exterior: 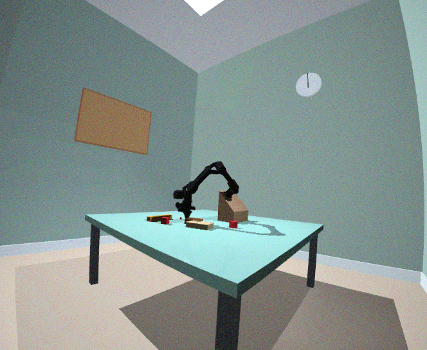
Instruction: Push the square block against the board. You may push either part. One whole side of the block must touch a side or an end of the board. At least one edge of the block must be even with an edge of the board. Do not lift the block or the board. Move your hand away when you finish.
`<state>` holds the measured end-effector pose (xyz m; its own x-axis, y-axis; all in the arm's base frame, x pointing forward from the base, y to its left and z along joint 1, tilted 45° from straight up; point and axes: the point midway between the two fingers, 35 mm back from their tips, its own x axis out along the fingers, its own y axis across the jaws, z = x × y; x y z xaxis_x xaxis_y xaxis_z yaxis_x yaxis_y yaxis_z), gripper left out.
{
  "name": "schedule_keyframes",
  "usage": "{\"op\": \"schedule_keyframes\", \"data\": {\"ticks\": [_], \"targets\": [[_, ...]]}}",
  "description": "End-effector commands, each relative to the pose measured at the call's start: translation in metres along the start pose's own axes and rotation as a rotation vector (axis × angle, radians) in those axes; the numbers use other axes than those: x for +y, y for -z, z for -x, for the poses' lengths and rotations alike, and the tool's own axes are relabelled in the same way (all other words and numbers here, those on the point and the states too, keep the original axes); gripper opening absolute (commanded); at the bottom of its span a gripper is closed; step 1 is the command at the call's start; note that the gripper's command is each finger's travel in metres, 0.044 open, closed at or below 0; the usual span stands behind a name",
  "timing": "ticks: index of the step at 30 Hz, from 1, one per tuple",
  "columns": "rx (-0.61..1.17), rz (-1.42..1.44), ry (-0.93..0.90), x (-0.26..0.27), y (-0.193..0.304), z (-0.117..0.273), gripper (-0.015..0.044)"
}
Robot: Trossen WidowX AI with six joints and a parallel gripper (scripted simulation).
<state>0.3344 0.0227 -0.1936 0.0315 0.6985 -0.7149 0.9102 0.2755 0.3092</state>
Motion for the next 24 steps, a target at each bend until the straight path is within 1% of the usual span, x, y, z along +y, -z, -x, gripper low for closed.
{"op": "schedule_keyframes", "data": {"ticks": [1, 24], "targets": [[0.002, -0.002, -0.007, 0.002, 0.006, 0.001, 0.0], [0.002, -0.004, -0.006, 0.005, 0.034, 0.001, 0.0]]}}
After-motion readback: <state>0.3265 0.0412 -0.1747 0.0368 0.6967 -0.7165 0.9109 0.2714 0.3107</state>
